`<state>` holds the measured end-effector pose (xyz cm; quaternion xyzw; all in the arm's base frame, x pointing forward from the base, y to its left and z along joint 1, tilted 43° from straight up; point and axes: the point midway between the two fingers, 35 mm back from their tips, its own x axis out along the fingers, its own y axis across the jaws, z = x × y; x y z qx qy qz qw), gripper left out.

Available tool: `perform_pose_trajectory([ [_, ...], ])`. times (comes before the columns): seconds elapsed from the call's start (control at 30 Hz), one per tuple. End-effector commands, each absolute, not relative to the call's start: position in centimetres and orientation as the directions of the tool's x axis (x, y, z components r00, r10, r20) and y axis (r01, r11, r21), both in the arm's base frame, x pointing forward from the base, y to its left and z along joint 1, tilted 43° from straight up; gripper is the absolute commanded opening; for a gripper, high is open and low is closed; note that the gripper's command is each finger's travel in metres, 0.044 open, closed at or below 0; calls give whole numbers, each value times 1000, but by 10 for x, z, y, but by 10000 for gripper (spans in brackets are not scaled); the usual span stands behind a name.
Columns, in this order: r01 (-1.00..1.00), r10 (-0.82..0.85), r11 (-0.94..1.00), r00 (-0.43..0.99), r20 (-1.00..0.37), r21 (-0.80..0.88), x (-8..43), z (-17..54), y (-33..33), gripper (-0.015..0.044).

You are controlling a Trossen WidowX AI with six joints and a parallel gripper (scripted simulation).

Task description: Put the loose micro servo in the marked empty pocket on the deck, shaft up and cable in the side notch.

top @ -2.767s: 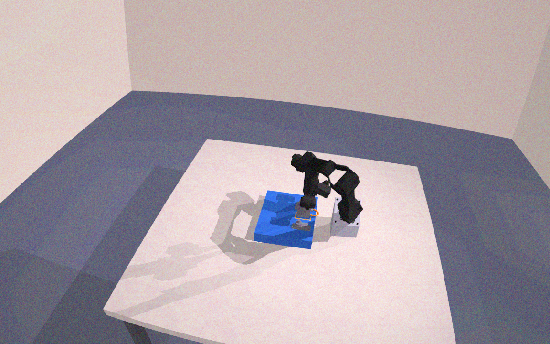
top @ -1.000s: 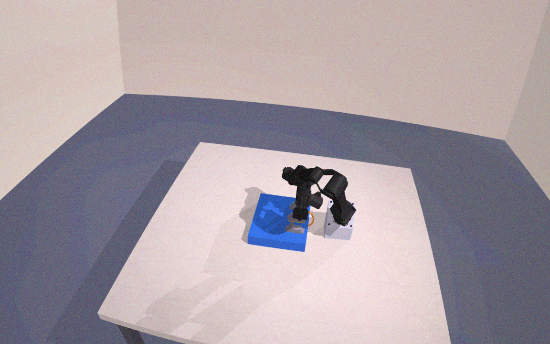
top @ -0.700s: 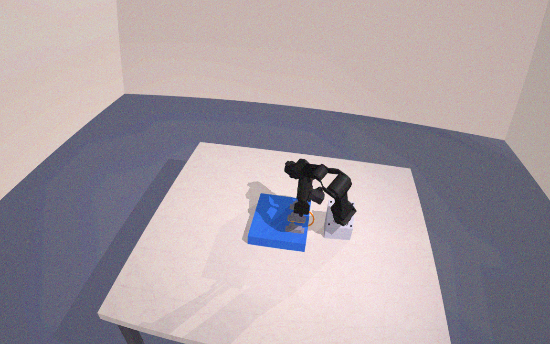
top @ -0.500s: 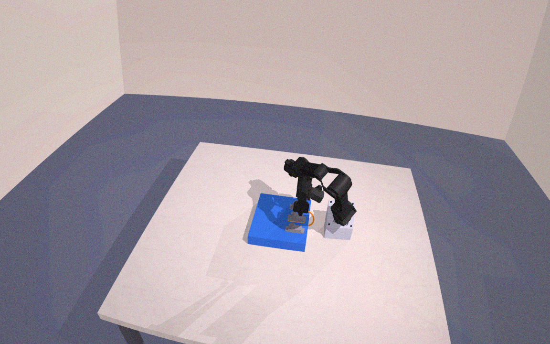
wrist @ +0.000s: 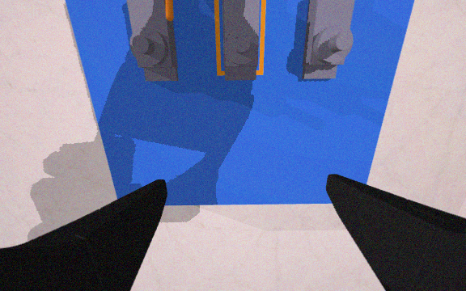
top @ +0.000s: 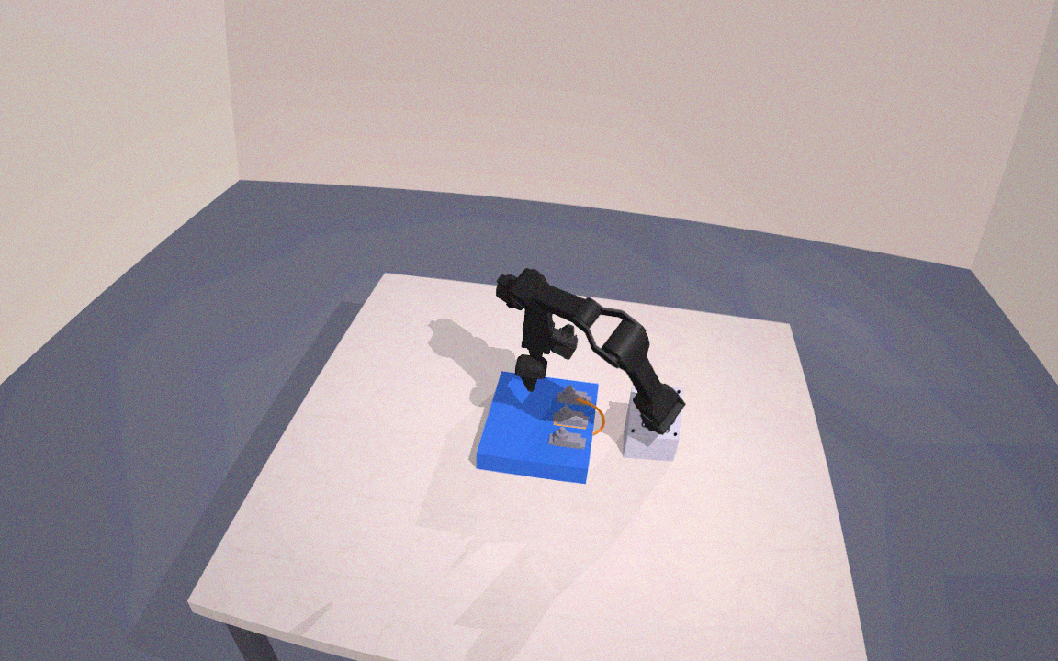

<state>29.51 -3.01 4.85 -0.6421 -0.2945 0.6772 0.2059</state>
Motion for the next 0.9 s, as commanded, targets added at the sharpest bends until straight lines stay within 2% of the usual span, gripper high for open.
perform_pose_trajectory([
  [0.0,87,662,-738,-99,-743,-669,298,55,-36,440],
  [0.17,98,658,-741,-92,-748,-664,293,85,-62,440],
  [0.87,98,658,-741,-92,-748,-664,293,85,-62,440],
])
